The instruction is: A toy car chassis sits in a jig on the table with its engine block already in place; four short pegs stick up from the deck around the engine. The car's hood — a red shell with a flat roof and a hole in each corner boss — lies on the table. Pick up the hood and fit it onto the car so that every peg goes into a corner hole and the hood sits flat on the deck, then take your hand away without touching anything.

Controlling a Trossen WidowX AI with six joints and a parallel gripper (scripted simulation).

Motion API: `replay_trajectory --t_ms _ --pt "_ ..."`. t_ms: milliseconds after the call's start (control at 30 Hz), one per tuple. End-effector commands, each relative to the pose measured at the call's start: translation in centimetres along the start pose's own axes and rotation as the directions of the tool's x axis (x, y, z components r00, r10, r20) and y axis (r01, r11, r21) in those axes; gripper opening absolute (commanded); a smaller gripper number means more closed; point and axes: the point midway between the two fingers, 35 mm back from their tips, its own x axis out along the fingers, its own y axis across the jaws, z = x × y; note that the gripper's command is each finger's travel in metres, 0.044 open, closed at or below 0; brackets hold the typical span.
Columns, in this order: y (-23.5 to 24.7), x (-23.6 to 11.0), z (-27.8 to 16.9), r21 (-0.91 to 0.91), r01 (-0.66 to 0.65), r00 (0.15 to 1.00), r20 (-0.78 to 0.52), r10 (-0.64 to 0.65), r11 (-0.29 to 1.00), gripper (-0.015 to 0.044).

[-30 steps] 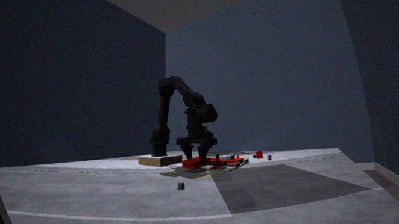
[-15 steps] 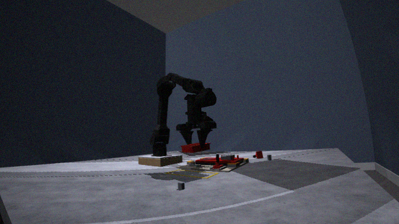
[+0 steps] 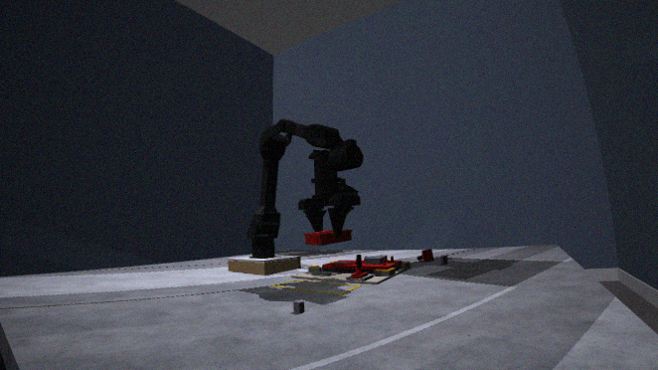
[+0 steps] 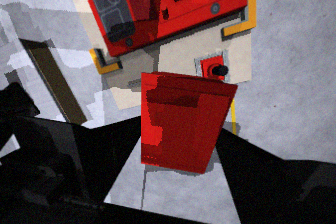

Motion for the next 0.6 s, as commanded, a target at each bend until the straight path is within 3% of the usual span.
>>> replay_trajectory --t_ms 0,567 --pt "-0.2 0.0 1.1 0.083 -0.008 1.0 -0.002 0.009 0.997 0.0" --pt "-0.7 -0.3 6.5 0.459 -0.023 1.0 -0.005 0.029 0.888 0.0"
